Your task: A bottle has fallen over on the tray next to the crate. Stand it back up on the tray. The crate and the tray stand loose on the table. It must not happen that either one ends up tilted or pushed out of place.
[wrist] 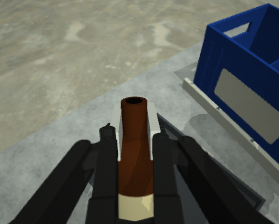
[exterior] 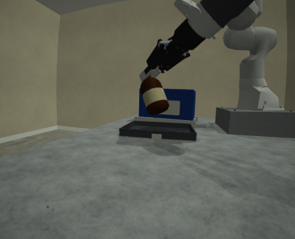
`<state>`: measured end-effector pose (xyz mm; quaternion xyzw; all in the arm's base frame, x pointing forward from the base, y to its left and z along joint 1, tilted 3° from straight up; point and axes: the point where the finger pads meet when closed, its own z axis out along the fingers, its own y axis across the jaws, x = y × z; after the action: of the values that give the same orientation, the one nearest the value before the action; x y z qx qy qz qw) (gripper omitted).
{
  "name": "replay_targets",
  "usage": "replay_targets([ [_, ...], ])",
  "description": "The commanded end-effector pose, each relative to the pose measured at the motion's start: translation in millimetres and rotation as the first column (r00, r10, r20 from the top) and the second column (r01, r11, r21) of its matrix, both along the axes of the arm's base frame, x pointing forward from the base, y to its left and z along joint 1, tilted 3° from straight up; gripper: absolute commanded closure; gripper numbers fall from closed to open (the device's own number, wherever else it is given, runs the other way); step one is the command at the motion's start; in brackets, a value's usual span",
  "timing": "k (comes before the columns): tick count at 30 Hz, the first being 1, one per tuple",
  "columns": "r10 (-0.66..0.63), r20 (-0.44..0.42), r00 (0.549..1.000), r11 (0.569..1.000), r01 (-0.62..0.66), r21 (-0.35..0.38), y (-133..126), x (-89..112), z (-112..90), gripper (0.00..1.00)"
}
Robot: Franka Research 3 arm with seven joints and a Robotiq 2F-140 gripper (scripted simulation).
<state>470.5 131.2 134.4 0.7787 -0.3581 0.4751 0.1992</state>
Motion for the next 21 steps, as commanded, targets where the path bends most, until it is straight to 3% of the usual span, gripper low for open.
replay_targets([
  [1, 0.000, 0.010, 1.000, 1.000, 0.000, -0.003, 0.8, 1.8, 2.8, 1.00],
  [21, -0.002, 0.074, 0.997, 0.997, 0.008, -0.073, 1.8, 1.3, 2.3, 1.00],
])
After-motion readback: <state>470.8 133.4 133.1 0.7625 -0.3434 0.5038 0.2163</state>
